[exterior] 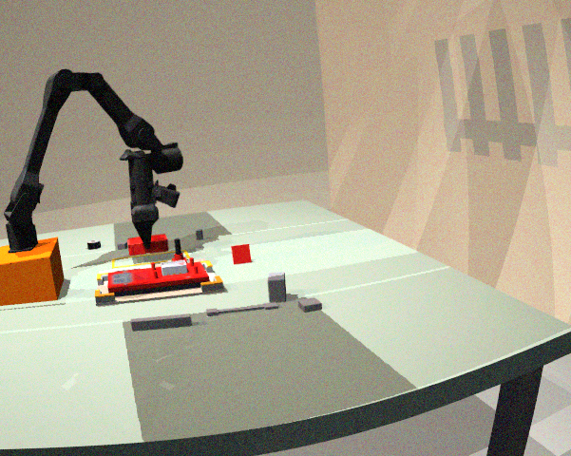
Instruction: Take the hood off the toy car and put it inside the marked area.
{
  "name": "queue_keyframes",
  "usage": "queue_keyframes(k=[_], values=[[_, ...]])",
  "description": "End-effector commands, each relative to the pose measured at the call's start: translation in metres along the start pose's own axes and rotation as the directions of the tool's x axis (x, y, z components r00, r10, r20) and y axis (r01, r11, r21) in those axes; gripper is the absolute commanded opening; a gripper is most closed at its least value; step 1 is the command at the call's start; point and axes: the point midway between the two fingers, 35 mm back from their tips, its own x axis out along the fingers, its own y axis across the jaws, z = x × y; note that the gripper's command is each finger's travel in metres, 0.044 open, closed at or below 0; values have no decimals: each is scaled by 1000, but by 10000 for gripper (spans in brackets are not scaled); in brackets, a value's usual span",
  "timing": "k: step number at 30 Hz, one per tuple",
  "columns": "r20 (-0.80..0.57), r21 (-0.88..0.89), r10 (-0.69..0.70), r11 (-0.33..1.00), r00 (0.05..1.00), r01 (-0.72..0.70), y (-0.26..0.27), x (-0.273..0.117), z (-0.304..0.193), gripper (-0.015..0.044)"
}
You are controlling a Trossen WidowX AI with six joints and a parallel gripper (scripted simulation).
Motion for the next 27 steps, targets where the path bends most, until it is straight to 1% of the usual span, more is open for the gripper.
queue_keyframes(k=[1, 27], values=[[0, 1, 5, 1000, 1000, -5, 0, 2, 0, 0], [0, 1, 5, 1000, 1000, -5, 0, 14, 0, 0]])
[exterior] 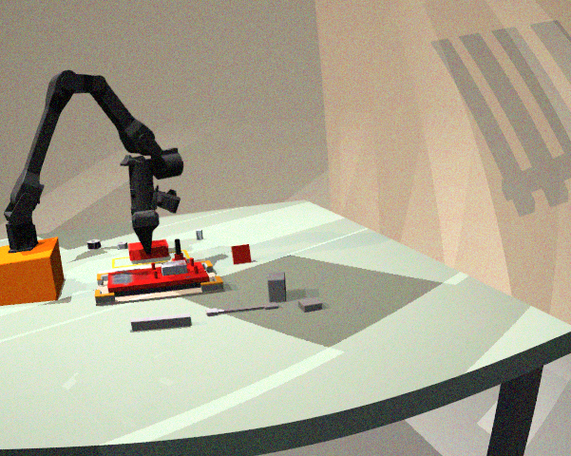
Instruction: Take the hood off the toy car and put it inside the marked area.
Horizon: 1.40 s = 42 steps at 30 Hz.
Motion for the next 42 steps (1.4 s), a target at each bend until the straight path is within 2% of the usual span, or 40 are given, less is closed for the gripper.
queue_keyframes(k=[1, 15, 32, 35, 40, 42], values=[[1, 0, 5, 1000, 1000, -5, 1, 2, 0, 0], [1, 0, 5, 1000, 1000, -5, 1, 9, 0, 0], [0, 0, 0, 1000, 1000, 0, 0, 7, 0, 440], [0, 0, 0, 1000, 1000, 0, 1, -6, 1, 440], [2, 0, 1, 1000, 1000, -1, 0, -55, 1, 440], [2, 0, 1, 1000, 1000, -1, 0, -64, 0, 440]])
